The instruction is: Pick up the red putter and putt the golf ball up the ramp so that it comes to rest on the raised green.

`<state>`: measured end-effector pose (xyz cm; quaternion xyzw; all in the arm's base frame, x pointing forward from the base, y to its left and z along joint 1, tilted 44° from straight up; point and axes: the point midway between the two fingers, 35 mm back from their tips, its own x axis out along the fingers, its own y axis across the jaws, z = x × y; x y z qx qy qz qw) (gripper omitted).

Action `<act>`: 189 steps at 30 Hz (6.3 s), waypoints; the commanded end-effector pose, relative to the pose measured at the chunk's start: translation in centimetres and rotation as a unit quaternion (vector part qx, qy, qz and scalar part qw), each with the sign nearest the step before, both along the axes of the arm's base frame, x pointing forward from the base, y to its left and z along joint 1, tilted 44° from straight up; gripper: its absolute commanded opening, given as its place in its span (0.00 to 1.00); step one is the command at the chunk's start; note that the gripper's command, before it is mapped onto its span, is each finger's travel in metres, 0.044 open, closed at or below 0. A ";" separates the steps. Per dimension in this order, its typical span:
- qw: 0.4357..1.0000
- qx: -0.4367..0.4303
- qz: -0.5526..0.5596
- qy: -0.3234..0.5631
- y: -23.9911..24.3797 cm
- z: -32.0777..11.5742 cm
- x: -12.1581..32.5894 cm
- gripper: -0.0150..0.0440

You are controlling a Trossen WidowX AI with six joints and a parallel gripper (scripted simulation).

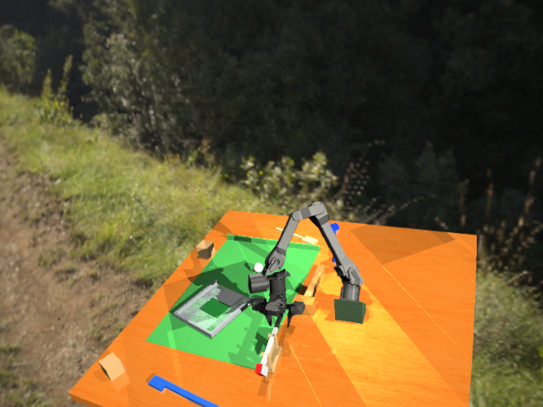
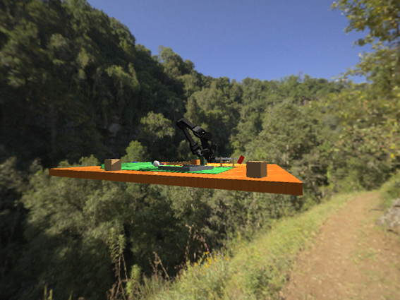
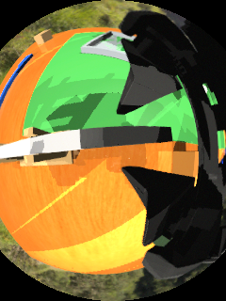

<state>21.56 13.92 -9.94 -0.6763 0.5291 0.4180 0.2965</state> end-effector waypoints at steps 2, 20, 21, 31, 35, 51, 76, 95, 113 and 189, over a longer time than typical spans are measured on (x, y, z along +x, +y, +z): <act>1.000 0.001 0.000 -0.001 0.1 0.0 0.0 0.56; 1.000 0.002 0.000 0.000 1.6 1.4 0.0 0.25; 1.000 0.002 0.000 0.000 2.1 1.8 -0.1 0.25; 1.000 0.002 0.000 0.001 6.3 6.5 -1.3 0.25; 1.000 0.002 0.000 0.001 6.9 7.3 -1.6 0.25; 0.957 0.008 -0.240 -0.163 1.5 13.7 2.9 0.25; 0.628 0.027 -0.625 -0.462 -11.9 27.6 4.2 0.25; 0.542 0.031 -0.670 -0.506 -15.0 29.3 3.4 0.25; 0.542 0.031 -0.669 -0.507 -17.6 26.6 4.0 0.25; 0.542 0.032 -0.671 -0.505 -7.6 21.5 5.5 0.25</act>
